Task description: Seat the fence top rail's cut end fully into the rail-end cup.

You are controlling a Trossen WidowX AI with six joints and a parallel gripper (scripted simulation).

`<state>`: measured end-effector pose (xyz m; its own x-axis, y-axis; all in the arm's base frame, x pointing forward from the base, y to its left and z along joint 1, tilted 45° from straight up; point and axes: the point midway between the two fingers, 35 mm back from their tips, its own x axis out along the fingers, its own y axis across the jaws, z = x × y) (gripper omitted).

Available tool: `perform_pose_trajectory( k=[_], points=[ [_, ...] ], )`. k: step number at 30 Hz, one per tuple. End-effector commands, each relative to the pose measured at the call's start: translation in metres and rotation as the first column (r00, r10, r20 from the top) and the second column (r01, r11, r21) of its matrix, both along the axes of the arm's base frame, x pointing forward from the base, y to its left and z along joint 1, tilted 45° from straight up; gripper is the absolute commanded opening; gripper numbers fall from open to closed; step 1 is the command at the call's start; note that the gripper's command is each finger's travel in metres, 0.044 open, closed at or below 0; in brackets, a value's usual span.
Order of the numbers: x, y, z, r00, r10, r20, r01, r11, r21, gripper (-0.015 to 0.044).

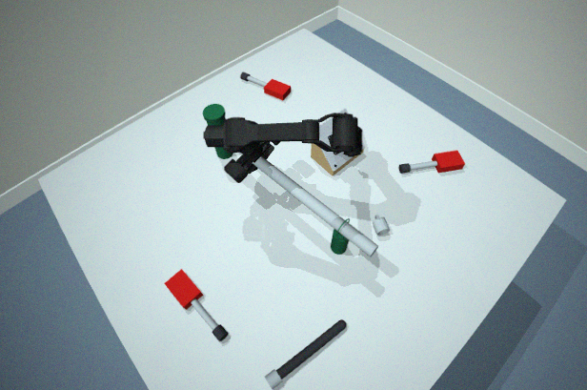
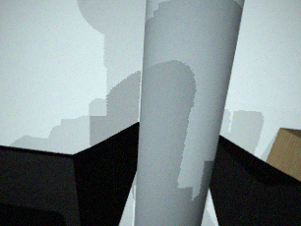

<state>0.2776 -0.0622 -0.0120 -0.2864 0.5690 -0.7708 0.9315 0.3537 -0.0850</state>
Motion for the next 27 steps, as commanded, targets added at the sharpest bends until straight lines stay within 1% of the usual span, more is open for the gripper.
perform_pose_trajectory(
  k=[1, 11, 17, 21, 27],
  points=[
    [0.0, 0.0, 0.0, 1.0, 0.0, 0.0, 0.0, 1.0, 0.0, 0.0026],
    [0.0, 0.0, 0.003, 1.0, 0.0, 0.0, 0.0, 1.0, 0.0, 0.0289],
    [-0.002, -0.001, 0.033, 1.0, 0.0, -0.001, 0.0, 1.0, 0.0, 0.044],
    [-0.005, -0.001, 0.055, 1.0, 0.001, -0.001, -0.001, 1.0, 0.0, 0.044],
    [-0.003, -0.004, 0.056, 1.0, -0.013, -0.005, 0.013, 1.0, 0.0, 0.044]
  ],
)
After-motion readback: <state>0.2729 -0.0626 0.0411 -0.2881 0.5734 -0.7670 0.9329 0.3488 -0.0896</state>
